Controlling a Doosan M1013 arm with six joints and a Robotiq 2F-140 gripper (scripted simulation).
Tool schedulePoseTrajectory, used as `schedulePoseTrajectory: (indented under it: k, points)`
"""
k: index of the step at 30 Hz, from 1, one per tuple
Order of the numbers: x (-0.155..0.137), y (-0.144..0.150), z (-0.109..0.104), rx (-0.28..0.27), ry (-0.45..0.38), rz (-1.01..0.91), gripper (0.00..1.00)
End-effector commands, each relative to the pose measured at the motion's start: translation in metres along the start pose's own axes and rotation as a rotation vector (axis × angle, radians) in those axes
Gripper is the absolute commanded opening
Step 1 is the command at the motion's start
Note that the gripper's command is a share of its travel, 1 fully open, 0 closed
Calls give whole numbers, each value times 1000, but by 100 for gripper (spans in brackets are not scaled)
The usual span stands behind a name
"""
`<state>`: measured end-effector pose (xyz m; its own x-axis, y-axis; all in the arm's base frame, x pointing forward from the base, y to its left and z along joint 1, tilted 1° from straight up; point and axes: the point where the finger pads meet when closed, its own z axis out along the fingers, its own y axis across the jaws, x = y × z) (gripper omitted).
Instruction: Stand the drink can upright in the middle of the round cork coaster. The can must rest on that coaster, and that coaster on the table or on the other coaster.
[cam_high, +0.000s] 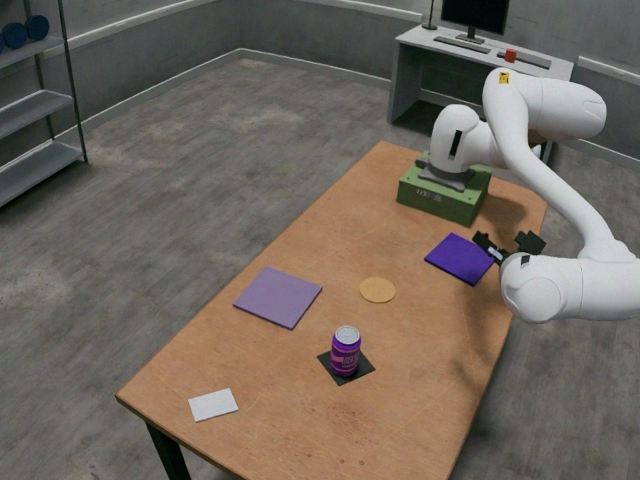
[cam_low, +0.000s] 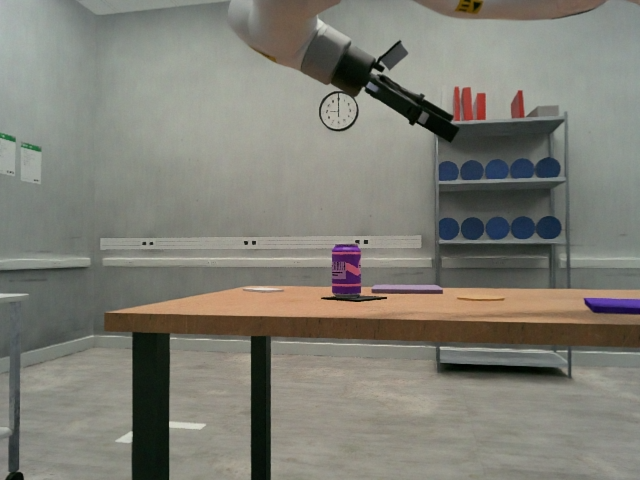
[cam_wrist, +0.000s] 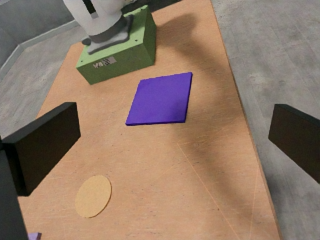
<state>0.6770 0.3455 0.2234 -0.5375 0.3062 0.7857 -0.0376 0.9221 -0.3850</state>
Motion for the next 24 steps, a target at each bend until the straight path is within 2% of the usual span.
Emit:
schedulePoseTrajectory:
  k: [1, 19, 21, 24]
  points:
    - [1, 0, -1, -1, -1, -1, 100]
    - [-2, -1, 0, -7, -7, 2, 100]
    - [-17, -6, 0, -41, -41, 14, 100]
    - [-72, -25, -1, -160, -169, 63, 100]
